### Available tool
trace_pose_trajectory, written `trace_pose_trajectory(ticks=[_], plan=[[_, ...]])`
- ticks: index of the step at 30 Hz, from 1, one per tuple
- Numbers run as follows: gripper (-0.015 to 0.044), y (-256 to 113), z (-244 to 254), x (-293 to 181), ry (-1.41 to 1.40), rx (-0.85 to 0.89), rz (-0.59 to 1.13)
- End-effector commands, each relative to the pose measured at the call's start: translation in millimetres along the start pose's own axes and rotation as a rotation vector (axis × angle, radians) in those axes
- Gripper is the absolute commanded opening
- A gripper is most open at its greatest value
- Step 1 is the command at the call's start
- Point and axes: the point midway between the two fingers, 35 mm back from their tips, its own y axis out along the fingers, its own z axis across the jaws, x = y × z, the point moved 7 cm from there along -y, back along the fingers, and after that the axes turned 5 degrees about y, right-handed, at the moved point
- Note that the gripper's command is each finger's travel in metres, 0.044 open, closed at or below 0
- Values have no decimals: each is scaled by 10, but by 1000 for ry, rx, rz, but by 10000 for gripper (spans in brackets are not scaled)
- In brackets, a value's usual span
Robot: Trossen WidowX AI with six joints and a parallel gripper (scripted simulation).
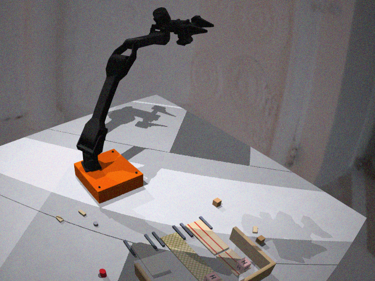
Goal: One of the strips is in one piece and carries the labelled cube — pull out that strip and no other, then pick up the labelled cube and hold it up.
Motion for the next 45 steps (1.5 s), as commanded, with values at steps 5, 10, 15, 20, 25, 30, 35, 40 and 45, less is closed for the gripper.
trace_pose_trajectory(ticks=[5,10,15,20,25,30,35,40,45], plan=[[400,588,253,-52,-315,38,67],[400,1278,726,-113,-743,99,106],[400,1856,1380,-199,-1211,161,86],[400,2254,2153,-220,-1663,189,-4],[400,2441,2997,-179,-2079,154,-156],[400,2401,3845,-89,-2439,36,-347],[400,2149,4633,59,-2721,-178,-546],[400,1722,5299,269,-2909,-479,-711],[400,1175,5800,543,-2998,-830,-801]])
